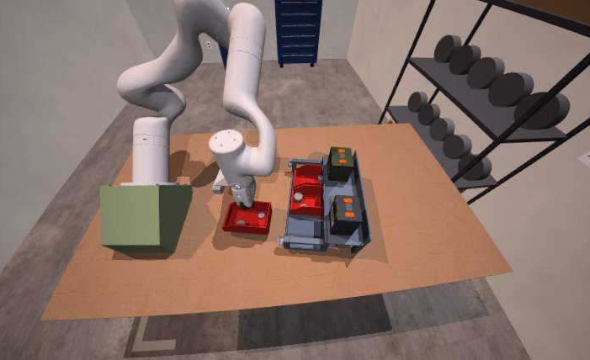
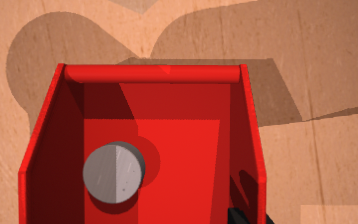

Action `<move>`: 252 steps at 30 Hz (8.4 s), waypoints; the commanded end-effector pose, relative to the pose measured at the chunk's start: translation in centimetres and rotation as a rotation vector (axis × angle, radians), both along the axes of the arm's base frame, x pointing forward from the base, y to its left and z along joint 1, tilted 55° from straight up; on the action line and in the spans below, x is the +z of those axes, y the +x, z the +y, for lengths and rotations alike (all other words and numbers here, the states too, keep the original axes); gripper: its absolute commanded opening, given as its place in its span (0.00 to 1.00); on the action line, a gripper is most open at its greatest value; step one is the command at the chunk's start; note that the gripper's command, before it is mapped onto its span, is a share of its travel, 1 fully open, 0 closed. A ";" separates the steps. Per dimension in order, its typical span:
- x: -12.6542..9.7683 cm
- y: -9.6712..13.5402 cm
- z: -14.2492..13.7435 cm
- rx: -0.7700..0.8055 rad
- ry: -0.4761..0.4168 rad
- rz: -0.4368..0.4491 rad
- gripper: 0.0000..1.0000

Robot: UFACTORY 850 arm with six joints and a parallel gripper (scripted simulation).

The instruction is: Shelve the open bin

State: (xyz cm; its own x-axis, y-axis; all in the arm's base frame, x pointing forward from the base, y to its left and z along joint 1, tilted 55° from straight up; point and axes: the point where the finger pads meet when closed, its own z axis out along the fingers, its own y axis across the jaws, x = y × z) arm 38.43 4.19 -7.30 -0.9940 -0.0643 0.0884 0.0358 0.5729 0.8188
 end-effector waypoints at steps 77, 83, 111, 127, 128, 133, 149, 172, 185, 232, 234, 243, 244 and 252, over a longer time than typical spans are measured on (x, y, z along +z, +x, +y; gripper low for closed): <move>-1.1 1.5 -0.6 0.000 0.000 -0.002 0.00; -1.2 3.0 -0.5 0.000 0.000 -0.002 0.00; -1.3 5.2 -0.3 0.000 0.000 -0.002 0.00; -1.7 4.5 0.3 0.000 0.000 -0.002 0.00; -1.7 4.5 0.3 0.000 0.000 -0.002 0.00; -2.0 3.8 0.9 0.000 0.000 -0.002 0.00; -2.3 3.2 1.3 0.000 0.000 -0.002 0.00; -2.4 3.1 1.4 0.000 0.000 -0.002 0.29; -2.4 3.1 1.4 0.000 0.000 -0.002 0.29; -1.5 3.2 0.1 0.000 0.000 -0.002 0.29; -0.6 3.4 -1.2 0.000 0.000 -0.002 0.29; -0.1 3.5 -1.8 0.000 0.000 -0.002 0.29; -0.1 3.5 -1.8 0.000 0.000 -0.002 0.29; 3.0 4.0 -6.3 0.000 0.000 -0.002 0.29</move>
